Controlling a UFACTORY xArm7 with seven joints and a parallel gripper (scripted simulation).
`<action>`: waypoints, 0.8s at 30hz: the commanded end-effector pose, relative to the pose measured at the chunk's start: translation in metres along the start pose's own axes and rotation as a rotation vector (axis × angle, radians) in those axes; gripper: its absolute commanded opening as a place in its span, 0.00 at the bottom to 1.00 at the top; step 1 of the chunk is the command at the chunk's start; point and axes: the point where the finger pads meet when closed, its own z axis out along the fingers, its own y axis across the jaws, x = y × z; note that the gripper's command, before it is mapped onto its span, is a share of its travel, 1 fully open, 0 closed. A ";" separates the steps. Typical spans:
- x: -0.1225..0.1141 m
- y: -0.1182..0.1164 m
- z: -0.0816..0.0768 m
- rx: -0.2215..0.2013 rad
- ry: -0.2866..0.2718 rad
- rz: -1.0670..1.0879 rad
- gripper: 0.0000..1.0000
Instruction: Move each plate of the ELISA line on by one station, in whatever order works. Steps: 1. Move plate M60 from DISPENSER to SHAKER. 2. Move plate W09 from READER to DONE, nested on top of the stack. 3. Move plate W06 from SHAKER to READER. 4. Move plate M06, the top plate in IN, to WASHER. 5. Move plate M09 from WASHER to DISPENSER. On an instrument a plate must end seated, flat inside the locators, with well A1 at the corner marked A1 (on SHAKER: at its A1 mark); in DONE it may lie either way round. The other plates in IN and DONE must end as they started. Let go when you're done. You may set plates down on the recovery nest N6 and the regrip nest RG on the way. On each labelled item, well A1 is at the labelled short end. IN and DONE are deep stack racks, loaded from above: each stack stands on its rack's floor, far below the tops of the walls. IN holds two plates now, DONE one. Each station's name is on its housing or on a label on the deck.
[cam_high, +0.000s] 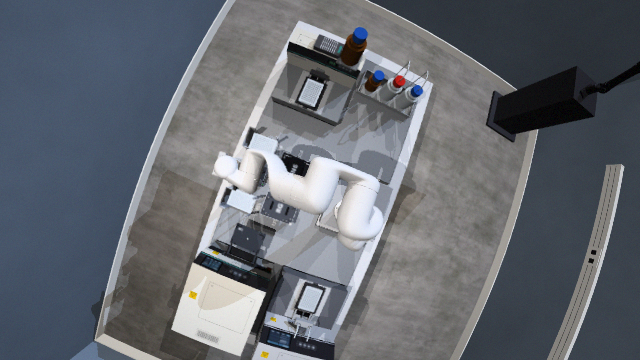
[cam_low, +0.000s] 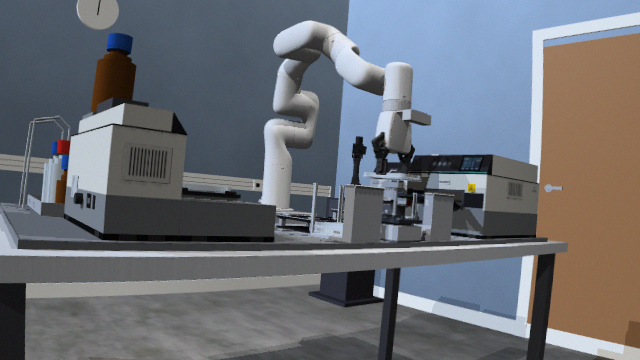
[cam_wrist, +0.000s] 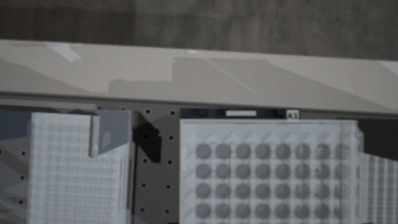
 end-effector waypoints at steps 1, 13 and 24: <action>0.001 0.000 -0.007 0.000 0.005 0.000 0.00; 0.001 0.000 -0.021 0.000 0.005 0.000 0.00; 0.001 0.000 -0.033 0.000 0.005 0.000 0.00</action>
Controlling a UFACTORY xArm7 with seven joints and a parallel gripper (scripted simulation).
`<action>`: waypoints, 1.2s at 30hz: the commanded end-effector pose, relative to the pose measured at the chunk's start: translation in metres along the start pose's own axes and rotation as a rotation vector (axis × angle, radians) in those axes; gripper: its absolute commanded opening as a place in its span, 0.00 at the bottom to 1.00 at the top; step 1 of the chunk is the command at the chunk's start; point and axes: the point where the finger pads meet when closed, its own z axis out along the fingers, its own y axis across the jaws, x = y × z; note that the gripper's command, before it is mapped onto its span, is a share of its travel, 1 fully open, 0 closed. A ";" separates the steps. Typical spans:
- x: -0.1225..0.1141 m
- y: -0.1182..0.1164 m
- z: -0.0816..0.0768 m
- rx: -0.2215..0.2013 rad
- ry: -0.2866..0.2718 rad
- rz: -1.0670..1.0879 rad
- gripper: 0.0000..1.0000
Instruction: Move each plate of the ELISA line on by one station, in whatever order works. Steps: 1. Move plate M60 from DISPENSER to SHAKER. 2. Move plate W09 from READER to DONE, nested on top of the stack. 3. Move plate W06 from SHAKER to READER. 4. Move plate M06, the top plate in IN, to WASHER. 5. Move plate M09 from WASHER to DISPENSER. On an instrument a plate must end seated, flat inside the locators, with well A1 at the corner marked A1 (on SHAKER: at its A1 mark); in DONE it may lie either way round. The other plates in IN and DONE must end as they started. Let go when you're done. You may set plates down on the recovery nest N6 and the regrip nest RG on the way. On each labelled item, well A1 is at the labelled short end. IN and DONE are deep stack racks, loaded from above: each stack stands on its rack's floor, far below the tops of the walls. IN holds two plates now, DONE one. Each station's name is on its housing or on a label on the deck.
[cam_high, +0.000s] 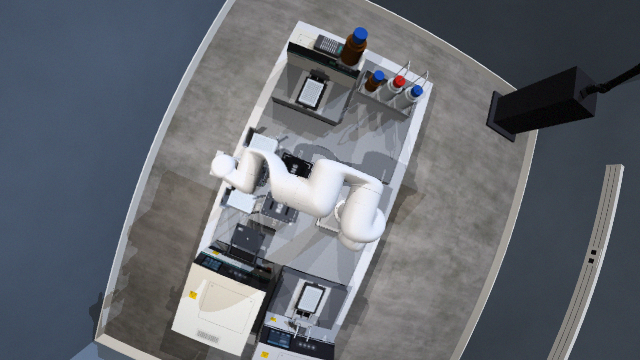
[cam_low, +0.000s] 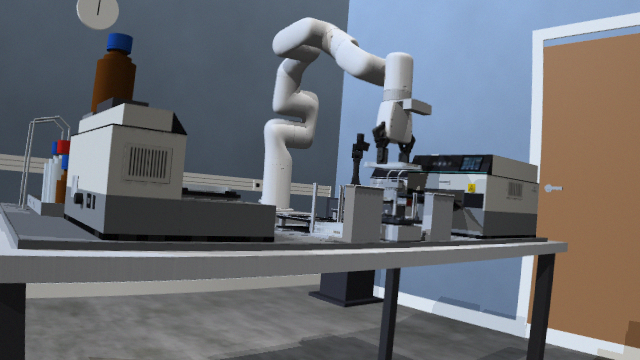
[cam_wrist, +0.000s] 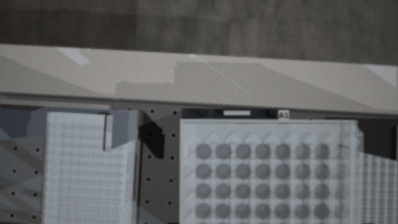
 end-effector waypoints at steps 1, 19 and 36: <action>0.001 0.000 -0.008 -0.001 0.005 0.000 0.00; 0.001 0.000 -0.024 -0.001 0.005 0.000 0.00; -0.009 -0.032 -0.024 0.000 0.005 0.010 0.00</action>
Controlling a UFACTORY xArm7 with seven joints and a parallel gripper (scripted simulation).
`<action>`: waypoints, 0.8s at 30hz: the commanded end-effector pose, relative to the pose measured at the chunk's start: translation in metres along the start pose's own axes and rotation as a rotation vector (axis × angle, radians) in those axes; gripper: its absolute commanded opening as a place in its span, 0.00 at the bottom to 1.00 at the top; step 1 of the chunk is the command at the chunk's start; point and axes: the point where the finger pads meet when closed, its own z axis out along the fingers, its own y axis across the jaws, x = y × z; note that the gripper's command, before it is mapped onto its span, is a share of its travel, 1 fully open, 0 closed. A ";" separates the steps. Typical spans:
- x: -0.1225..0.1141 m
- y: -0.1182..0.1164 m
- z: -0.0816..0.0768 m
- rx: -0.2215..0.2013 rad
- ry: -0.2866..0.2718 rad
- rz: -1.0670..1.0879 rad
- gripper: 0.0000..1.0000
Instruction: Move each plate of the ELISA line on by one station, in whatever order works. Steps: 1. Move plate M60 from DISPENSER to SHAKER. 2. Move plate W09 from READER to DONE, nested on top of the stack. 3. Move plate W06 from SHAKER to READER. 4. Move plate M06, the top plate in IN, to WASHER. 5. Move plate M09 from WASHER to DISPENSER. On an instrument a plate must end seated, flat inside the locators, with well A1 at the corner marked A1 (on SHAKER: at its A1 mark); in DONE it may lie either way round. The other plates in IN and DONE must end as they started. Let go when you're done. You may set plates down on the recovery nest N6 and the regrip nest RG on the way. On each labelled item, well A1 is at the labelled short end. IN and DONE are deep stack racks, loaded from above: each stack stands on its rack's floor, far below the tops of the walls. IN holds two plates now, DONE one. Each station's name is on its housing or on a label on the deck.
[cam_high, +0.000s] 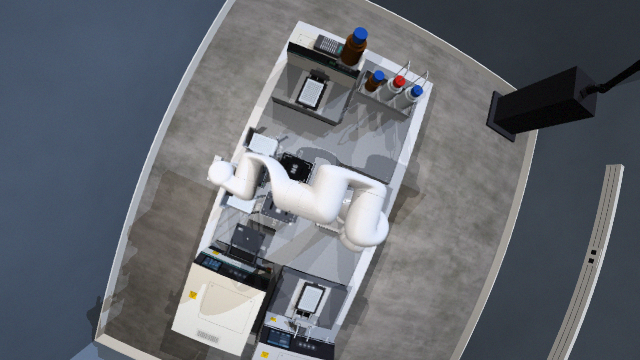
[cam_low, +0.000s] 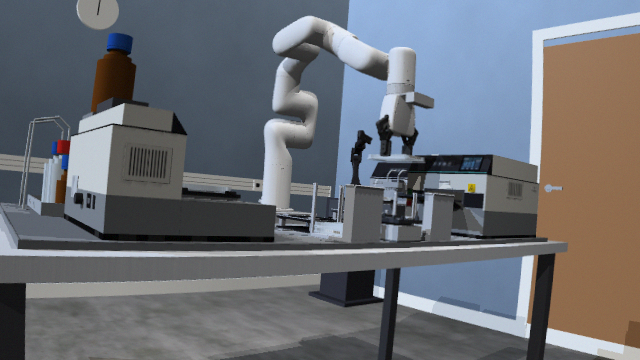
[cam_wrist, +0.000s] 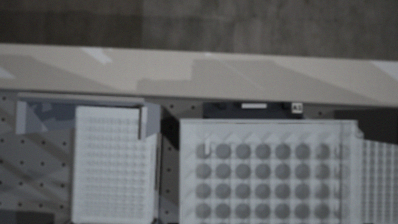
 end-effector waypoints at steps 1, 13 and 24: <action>-0.004 -0.014 -0.002 0.000 0.005 0.000 0.00; -0.013 -0.041 -0.002 0.000 0.005 0.010 0.00; -0.025 -0.075 -0.002 0.000 0.005 0.010 0.00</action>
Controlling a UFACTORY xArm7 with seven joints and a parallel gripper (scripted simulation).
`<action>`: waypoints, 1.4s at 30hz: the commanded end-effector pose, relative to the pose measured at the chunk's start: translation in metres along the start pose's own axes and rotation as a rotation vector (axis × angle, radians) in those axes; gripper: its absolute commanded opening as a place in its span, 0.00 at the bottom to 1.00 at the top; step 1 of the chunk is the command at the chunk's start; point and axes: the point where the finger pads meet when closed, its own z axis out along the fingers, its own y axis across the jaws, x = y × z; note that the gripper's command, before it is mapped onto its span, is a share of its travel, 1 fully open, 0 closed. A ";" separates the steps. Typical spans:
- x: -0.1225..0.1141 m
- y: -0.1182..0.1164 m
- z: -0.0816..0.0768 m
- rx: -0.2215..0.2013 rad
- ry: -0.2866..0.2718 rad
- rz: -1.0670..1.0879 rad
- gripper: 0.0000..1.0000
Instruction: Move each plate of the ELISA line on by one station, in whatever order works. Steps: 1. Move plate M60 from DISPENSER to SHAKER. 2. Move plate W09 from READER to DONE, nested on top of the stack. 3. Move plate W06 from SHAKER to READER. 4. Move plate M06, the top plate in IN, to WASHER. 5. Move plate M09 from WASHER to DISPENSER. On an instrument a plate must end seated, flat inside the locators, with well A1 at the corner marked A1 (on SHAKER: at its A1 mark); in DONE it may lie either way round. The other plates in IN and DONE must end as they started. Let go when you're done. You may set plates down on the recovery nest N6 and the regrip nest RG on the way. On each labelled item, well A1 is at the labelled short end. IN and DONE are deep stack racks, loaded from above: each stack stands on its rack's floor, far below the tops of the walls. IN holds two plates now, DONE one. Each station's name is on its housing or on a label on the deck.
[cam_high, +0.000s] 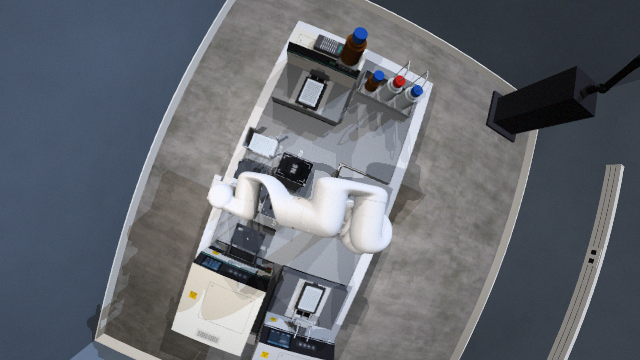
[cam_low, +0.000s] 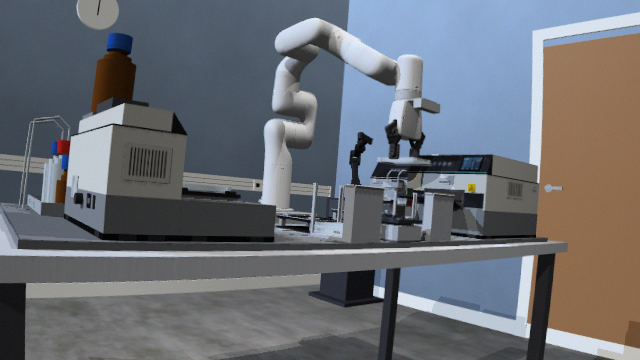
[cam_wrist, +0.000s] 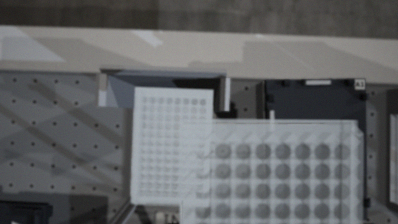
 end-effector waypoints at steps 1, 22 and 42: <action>-0.003 -0.013 -0.002 0.000 0.005 0.001 0.00; -0.023 -0.066 -0.002 0.001 0.005 0.021 0.00; -0.043 -0.123 -0.002 0.001 0.005 0.031 0.00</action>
